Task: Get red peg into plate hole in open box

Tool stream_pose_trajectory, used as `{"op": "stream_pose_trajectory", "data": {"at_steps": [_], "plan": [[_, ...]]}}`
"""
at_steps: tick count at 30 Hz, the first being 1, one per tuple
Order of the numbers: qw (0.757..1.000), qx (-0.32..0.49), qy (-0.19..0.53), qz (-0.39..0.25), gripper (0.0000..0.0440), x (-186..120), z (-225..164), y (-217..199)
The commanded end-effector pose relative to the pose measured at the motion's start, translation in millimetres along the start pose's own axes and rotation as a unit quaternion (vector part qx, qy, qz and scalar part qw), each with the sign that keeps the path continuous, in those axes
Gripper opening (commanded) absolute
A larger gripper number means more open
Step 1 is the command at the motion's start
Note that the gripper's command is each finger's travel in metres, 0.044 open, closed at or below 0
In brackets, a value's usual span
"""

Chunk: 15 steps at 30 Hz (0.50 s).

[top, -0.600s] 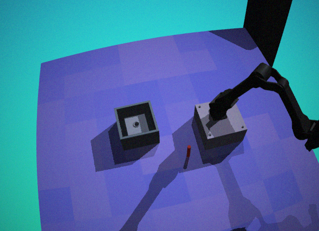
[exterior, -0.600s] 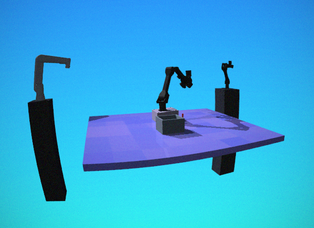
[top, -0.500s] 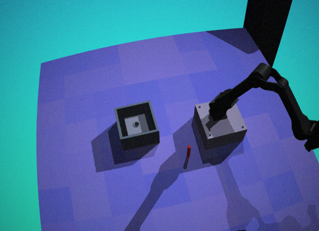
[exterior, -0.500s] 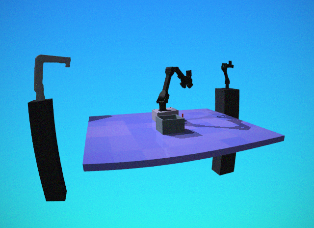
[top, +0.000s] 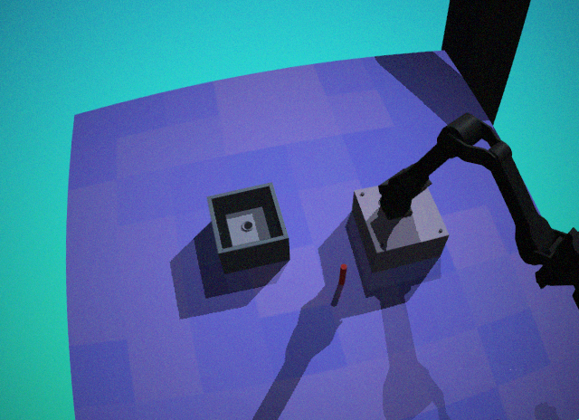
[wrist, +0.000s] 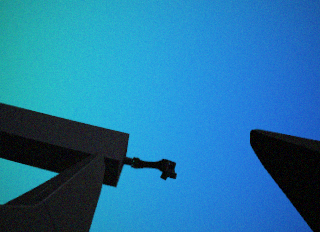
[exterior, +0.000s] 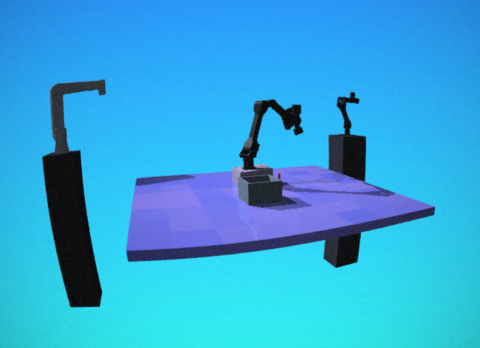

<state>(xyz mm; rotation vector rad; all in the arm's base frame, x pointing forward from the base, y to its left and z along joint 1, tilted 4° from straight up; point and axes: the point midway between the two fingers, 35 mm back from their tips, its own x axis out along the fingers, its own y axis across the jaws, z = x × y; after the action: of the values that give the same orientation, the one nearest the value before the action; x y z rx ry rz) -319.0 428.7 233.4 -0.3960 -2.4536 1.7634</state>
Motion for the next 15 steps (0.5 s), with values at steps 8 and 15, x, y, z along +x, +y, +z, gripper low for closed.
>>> {"op": "stream_pose_trajectory", "data": {"at_steps": [8, 15], "plan": [[0.986, 0.143, 0.082, 0.034, 0.044, -45.9, -45.4, 5.6], [0.958, 0.245, 0.142, 0.047, 0.044, -81.4, -72.5, 13.0]]}}
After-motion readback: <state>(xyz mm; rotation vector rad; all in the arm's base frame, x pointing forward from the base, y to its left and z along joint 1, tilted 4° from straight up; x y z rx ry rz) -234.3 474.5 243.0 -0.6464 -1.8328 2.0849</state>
